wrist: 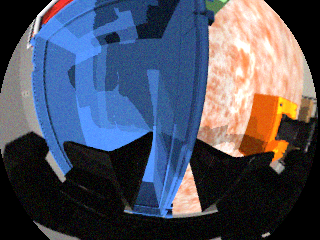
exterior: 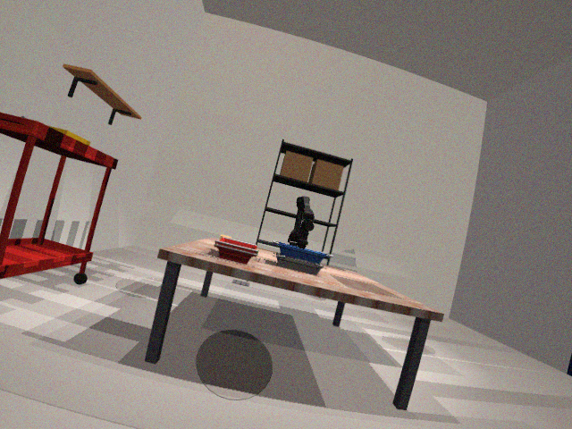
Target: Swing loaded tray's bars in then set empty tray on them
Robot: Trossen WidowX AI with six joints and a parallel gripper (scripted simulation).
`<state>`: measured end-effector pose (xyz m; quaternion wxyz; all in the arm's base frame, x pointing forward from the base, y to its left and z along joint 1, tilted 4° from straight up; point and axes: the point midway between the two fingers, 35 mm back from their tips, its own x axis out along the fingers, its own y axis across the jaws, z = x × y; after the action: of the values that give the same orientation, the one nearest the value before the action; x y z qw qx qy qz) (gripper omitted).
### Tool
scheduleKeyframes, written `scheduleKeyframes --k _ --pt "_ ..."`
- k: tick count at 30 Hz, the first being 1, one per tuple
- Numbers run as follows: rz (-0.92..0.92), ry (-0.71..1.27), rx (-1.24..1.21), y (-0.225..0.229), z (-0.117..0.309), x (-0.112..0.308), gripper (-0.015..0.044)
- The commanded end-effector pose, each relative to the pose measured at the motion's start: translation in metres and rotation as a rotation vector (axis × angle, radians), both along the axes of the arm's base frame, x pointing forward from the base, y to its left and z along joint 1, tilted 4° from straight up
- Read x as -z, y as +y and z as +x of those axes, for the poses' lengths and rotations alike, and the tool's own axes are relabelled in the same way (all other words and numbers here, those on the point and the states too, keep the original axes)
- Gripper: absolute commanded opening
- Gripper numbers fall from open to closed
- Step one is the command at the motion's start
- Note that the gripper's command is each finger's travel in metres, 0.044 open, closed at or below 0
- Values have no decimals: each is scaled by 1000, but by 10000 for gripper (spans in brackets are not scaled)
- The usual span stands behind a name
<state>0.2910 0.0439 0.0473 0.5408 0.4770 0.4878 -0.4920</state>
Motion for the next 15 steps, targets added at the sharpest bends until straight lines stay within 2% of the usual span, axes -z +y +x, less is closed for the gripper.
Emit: scheduleKeyframes --k 1,14,15 --pt "3 5 -3 0 -1 0 249" --pt "3 5 -3 0 -1 0 440" --pt "0 0 0 0 0 0 440"
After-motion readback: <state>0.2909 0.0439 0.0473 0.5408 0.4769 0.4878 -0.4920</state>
